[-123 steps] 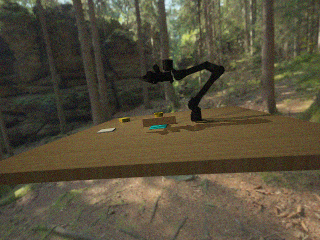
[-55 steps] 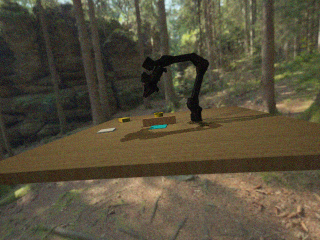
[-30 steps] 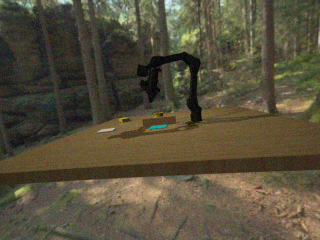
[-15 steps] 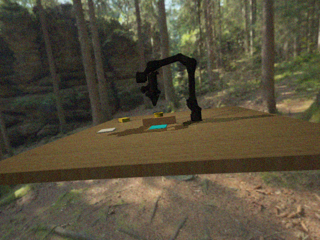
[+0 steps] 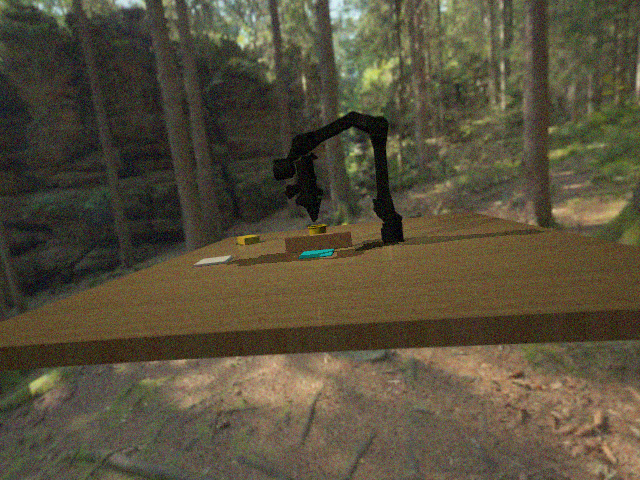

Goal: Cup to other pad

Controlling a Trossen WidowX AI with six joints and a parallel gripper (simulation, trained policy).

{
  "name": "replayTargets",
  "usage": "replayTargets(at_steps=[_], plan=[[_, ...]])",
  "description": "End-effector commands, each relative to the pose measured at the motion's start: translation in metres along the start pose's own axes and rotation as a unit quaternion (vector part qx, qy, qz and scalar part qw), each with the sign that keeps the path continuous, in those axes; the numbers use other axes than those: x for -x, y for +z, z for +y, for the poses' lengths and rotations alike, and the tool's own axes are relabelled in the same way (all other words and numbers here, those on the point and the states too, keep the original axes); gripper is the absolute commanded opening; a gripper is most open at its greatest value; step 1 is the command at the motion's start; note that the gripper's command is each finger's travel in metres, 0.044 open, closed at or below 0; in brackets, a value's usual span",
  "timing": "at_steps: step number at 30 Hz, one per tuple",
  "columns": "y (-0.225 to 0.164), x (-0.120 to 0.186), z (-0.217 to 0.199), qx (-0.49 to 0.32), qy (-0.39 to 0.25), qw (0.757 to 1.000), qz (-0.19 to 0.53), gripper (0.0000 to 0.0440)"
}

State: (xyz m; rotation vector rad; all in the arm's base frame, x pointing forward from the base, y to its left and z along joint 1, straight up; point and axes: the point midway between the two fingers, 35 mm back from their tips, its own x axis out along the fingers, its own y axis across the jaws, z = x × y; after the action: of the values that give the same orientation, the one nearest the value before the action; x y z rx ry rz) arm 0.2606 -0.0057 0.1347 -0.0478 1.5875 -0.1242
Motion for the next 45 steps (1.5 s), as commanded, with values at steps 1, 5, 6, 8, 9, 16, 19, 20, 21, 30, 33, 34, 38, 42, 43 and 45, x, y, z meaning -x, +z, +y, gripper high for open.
replayTargets(at_steps=[1, 5, 6, 8, 9, 16, 19, 20, 21, 30, 33, 34, 38, 42, 43, 45], plan=[[-0.001, -0.008, -0.004, 0.006, -0.004, 1.0, 0.008, 0.0151], [-0.002, -0.021, -0.008, 0.015, -0.005, 1.0, 0.017, 0.0157], [-0.002, -0.024, -0.009, 0.017, -0.005, 1.0, 0.019, 0.0159], [-0.003, -0.03, -0.01, 0.023, -0.005, 0.999, 0.023, 0.0161], [-0.003, -0.034, -0.011, 0.027, -0.004, 0.999, 0.025, 0.0162], [-0.005, -0.058, -0.012, 0.056, 0.001, 0.998, 0.036, 0.0168], [-0.006, -0.068, -0.012, 0.073, 0.005, 0.997, 0.039, 0.0167], [-0.007, -0.07, -0.012, 0.08, 0.006, 0.996, 0.039, 0.0153], [-0.007, -0.072, -0.012, 0.087, 0.007, 0.995, 0.039, 0.0133], [-0.008, -0.067, -0.015, 0.133, 0.012, 0.99, 0.035, 0.0027], [-0.008, -0.06, -0.014, 0.14, 0.016, 0.99, 0.032, 0.0028], [-0.008, -0.058, -0.014, 0.142, 0.017, 0.989, 0.03, 0.0028], [-0.007, -0.048, -0.012, 0.148, 0.02, 0.989, 0.023, 0.0026], [-0.005, -0.038, -0.009, 0.153, 0.022, 0.988, 0.015, 0.0031], [-0.004, -0.036, -0.008, 0.154, 0.022, 0.988, 0.012, 0.0031], [-0.003, -0.031, -0.006, 0.157, 0.023, 0.987, 0.007, 0.0031]])
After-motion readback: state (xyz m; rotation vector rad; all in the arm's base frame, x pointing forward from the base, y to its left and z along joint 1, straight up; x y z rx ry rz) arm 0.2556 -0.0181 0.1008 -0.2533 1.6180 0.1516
